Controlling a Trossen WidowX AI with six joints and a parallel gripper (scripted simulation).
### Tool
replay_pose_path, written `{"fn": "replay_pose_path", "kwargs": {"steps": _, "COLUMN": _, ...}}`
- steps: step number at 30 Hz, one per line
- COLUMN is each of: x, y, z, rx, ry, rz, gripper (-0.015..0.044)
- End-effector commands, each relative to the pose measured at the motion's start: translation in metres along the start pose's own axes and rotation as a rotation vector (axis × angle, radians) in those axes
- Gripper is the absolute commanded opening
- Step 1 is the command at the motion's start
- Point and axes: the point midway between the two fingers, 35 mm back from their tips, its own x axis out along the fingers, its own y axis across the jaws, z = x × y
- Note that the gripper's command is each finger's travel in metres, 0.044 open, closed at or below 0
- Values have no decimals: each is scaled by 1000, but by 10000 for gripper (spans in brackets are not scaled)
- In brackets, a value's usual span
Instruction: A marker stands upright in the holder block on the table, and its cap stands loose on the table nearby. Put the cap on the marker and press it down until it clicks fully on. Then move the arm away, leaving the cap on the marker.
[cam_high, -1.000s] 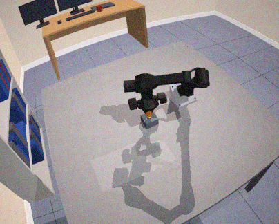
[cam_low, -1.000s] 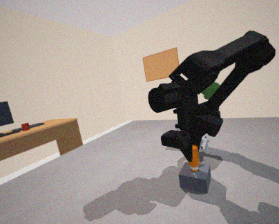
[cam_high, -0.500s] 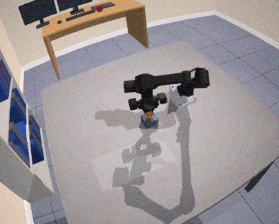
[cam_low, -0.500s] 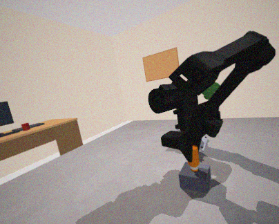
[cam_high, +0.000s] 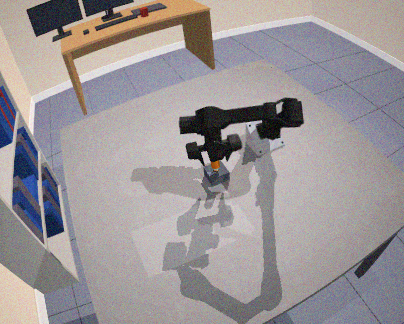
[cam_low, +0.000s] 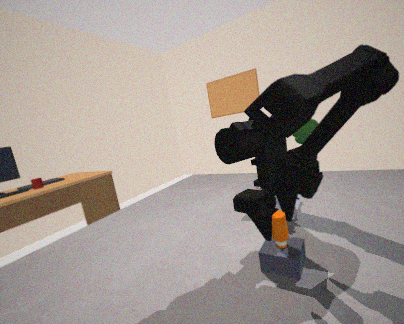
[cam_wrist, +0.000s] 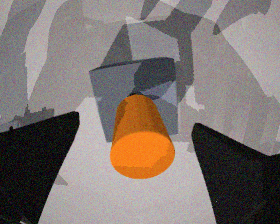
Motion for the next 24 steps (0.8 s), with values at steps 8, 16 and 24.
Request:
{"fn": "replay_pose_path", "kwargs": {"steps": 8, "x": -75, "y": 0, "z": -1, "rx": 1, "ry": 3, "rz": 1, "gripper": 440}}
{"fn": "replay_pose_path", "kwargs": {"steps": 16, "x": -72, "y": -1, "z": -1, "rx": 331, "ry": 2, "rz": 1, "gripper": 309}}
{"fn": "replay_pose_path", "kwargs": {"steps": 24, "x": -66, "y": -3, "z": -2, "rx": 1094, "ry": -1, "rz": 1, "gripper": 99}}
